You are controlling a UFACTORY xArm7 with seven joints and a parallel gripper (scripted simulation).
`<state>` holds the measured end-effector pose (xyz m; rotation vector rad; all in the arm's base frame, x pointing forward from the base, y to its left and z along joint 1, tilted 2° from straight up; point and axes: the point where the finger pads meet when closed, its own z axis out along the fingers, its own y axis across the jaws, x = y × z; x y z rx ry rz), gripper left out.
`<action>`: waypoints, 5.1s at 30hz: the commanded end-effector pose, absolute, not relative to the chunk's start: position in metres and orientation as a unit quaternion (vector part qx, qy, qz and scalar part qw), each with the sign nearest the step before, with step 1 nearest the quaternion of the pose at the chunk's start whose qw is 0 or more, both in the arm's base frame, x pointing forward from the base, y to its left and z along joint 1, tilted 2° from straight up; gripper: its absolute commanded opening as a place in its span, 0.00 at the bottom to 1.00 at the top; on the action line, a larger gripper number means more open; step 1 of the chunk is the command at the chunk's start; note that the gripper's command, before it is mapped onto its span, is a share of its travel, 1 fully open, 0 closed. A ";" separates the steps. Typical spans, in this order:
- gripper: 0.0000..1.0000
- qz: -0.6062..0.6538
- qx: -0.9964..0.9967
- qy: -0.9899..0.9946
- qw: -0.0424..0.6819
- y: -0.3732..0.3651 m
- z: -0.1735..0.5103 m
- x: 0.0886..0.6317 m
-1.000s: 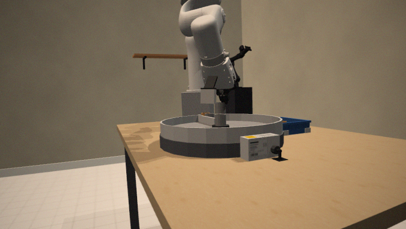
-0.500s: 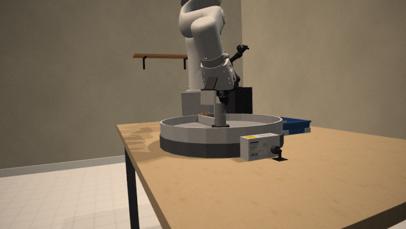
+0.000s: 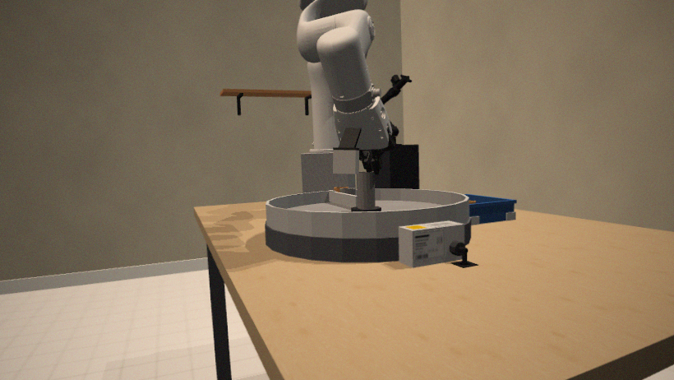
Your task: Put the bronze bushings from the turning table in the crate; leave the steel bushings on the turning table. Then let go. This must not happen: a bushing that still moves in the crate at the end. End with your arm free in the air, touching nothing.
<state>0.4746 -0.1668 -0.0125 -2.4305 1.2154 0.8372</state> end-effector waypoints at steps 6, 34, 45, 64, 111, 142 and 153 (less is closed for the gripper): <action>0.12 0.289 -0.846 0.423 0.148 -0.168 -0.011 0.476; 0.12 0.289 -0.846 0.423 0.148 -0.168 -0.008 0.476; 0.12 0.289 -0.846 0.423 0.148 -0.167 0.023 0.475; 0.12 0.289 -0.846 0.423 0.148 -0.167 0.023 0.475; 0.11 0.304 -0.882 0.340 0.120 -0.142 0.019 0.390; 0.11 0.316 -0.912 0.248 0.086 -0.114 0.014 0.294; 0.11 0.314 -0.912 0.251 0.083 -0.114 0.014 0.292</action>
